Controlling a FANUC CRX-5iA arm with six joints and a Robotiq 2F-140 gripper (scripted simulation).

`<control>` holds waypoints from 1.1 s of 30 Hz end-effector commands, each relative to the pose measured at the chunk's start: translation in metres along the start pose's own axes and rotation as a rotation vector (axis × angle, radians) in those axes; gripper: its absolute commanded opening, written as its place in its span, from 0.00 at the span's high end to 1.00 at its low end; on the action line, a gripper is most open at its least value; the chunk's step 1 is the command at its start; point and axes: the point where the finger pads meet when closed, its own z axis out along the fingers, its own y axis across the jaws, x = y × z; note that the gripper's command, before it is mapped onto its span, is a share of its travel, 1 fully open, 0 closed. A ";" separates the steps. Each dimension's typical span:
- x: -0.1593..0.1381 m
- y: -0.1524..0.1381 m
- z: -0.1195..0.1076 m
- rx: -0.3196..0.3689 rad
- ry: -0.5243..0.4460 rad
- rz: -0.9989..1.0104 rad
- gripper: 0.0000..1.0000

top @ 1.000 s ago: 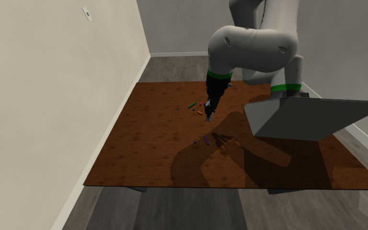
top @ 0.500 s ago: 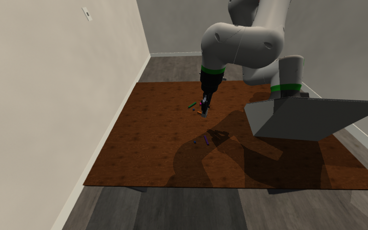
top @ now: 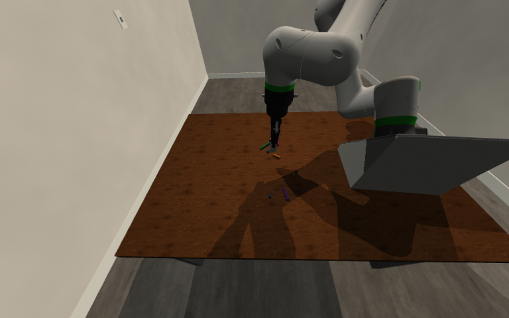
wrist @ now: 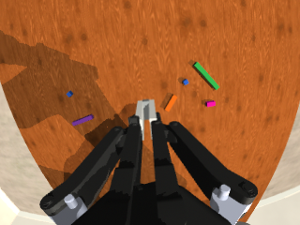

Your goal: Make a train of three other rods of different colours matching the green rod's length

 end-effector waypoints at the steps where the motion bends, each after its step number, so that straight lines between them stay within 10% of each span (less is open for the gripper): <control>1: 0.013 0.022 0.001 0.007 -0.012 -0.167 0.97; 14: 0.035 0.074 0.004 0.001 -0.014 -0.492 0.97; 33: 0.036 0.076 0.006 0.001 -0.015 -0.503 0.97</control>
